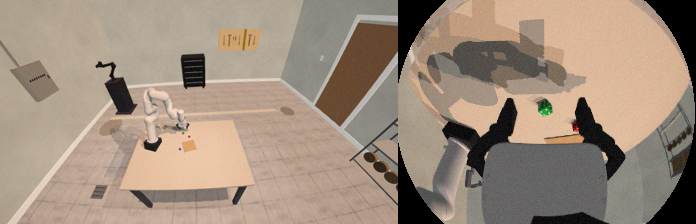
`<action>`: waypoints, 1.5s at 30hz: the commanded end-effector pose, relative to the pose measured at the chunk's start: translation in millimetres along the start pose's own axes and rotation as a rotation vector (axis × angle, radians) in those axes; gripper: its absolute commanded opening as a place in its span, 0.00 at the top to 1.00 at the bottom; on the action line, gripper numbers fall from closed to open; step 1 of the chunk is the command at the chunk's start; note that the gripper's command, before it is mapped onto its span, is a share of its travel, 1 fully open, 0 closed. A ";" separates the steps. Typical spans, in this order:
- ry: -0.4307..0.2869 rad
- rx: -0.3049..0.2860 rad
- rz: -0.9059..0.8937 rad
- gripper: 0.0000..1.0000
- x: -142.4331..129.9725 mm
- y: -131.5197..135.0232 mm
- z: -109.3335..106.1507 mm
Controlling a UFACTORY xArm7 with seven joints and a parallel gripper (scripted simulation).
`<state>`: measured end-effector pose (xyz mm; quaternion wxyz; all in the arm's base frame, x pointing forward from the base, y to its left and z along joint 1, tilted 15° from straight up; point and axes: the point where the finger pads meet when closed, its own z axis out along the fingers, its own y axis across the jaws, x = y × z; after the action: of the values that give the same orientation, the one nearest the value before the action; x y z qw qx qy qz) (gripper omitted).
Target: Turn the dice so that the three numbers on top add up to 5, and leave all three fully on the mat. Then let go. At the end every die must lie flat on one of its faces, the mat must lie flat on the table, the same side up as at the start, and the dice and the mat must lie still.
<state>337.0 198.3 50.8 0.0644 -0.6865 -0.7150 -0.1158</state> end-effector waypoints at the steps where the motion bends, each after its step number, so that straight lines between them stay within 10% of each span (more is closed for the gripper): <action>1: 0.000 -0.003 0.000 0.00 0.2 1.2 -0.7; 9: 0.000 -0.003 0.000 0.00 0.2 1.2 -10.3; 25: 0.000 -0.003 0.000 0.00 0.2 0.9 -105.8; 38: 0.000 -0.003 0.004 0.00 -0.8 1.8 -110.3; 45: -0.001 -0.002 0.278 0.00 -77.0 58.5 -104.2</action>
<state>356.3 135.3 149.9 0.0713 -0.7344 -0.6655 -0.1124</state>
